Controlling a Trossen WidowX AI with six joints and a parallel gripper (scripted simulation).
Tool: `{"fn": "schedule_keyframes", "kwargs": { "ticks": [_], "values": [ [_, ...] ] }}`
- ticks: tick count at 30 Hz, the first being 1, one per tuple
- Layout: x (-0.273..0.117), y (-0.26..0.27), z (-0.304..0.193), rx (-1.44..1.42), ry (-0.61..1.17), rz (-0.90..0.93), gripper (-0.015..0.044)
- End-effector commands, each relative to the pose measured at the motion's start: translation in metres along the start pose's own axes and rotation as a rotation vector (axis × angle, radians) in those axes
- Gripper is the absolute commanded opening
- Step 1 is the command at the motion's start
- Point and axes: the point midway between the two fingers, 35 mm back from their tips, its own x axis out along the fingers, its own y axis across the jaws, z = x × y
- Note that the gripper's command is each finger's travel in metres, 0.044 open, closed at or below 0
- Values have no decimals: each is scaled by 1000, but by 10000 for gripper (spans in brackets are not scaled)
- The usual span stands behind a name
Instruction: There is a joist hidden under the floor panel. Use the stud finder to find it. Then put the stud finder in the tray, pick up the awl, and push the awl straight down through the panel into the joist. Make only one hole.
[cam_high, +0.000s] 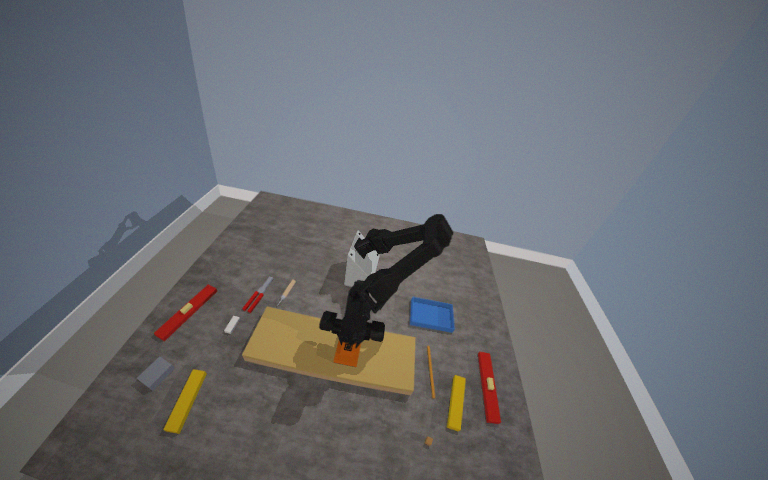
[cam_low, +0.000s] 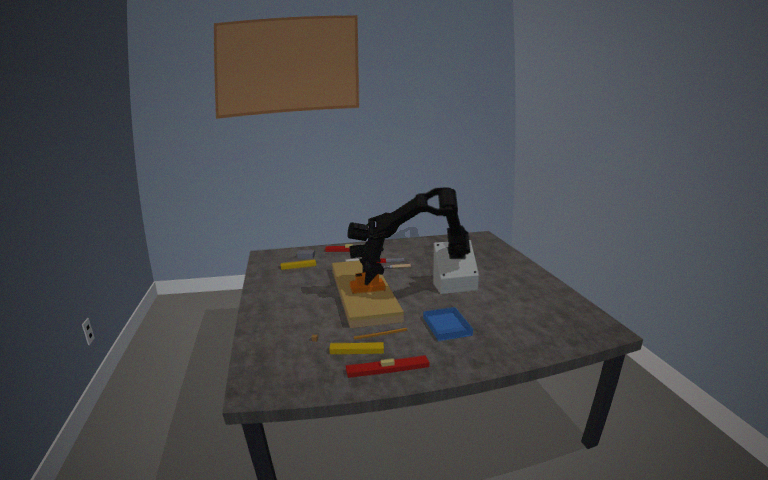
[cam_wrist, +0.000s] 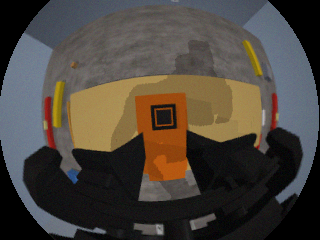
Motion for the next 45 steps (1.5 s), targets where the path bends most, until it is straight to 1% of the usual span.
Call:
{"fn": "schedule_keyframes", "kwargs": {
  "ticks": [1,45],
  "values": [
    [0,14,-1,-1,1,2,0],
    [-1,152,0,0,0,9,0]
  ]
}}
